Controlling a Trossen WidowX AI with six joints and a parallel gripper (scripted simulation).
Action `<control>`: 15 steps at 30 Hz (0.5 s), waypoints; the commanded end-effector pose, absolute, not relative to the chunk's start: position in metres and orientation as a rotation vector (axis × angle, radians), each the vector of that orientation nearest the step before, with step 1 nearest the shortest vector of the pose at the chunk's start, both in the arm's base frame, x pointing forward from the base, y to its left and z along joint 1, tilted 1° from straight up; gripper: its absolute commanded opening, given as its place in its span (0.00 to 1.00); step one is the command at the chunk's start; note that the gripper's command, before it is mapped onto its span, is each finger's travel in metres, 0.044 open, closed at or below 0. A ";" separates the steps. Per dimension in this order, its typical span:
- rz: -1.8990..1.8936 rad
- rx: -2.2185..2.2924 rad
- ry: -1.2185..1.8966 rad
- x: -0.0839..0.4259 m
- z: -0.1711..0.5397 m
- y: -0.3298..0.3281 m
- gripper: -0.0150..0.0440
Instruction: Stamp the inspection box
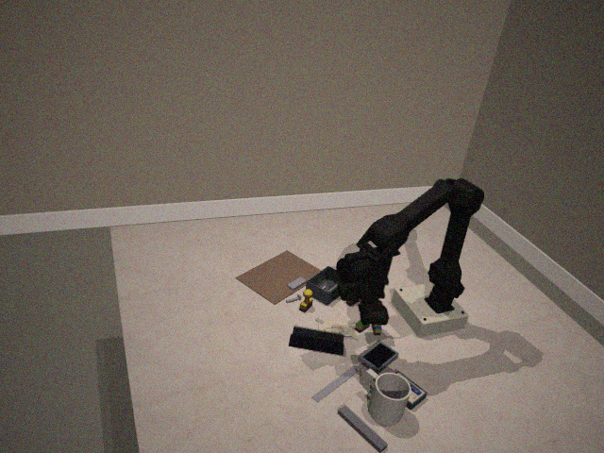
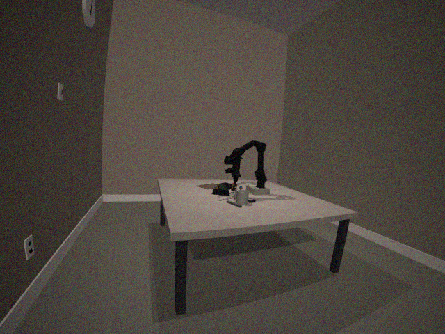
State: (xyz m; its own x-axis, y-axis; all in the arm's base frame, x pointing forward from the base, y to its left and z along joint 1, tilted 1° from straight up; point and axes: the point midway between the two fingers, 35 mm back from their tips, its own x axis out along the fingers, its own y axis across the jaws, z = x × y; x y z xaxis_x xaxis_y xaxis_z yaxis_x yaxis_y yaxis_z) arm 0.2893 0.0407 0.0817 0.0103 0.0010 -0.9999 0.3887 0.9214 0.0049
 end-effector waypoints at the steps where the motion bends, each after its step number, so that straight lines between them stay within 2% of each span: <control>1: -0.411 0.409 1.520 0.300 0.082 0.020 0.25; 15: -0.651 0.643 1.462 0.318 0.081 -0.038 0.25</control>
State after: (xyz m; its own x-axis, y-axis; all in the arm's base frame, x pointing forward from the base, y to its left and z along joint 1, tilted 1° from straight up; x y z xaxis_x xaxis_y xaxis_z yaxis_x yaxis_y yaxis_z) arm 0.3148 -0.0324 0.0808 0.0074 -0.0069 -0.9999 0.7152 0.6990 0.0004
